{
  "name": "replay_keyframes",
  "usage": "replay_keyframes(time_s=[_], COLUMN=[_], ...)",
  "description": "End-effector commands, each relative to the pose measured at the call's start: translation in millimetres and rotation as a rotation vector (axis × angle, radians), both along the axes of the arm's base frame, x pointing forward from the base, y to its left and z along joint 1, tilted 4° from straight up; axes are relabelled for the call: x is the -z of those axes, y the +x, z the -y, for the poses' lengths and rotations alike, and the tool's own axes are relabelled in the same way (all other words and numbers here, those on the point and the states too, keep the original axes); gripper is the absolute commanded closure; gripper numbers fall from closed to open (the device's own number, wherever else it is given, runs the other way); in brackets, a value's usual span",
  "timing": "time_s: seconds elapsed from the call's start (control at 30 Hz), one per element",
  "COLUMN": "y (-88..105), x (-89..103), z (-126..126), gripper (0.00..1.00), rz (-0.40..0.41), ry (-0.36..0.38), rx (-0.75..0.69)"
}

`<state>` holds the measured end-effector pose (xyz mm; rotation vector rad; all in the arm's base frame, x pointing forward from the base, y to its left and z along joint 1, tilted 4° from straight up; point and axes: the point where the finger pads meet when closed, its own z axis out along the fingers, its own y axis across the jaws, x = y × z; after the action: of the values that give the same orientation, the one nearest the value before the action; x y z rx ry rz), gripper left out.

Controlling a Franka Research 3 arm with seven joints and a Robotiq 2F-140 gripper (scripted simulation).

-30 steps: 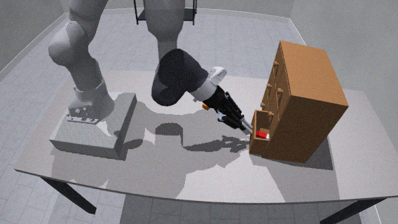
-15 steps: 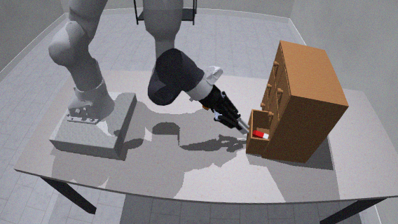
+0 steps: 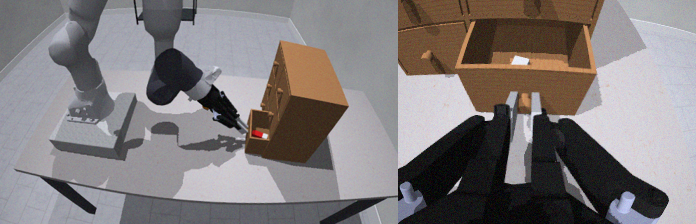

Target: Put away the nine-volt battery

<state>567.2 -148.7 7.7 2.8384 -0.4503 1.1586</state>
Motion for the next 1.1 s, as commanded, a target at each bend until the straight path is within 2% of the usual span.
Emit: replay_keyframes(time_s=[0.0,0.4,0.7,1.07], y=[-1.0,-1.0,-1.0,-4.6], x=[-0.2,-0.2,-0.2,-0.2], z=[0.7,0.7,0.7,-0.4], gripper=[0.92,0.92,0.8,0.8], rz=[-0.001,-0.001,-0.001,-0.001], ry=[-0.004,-0.004,-0.004,-0.004], rx=[-0.001,-0.001,-0.001,-0.002])
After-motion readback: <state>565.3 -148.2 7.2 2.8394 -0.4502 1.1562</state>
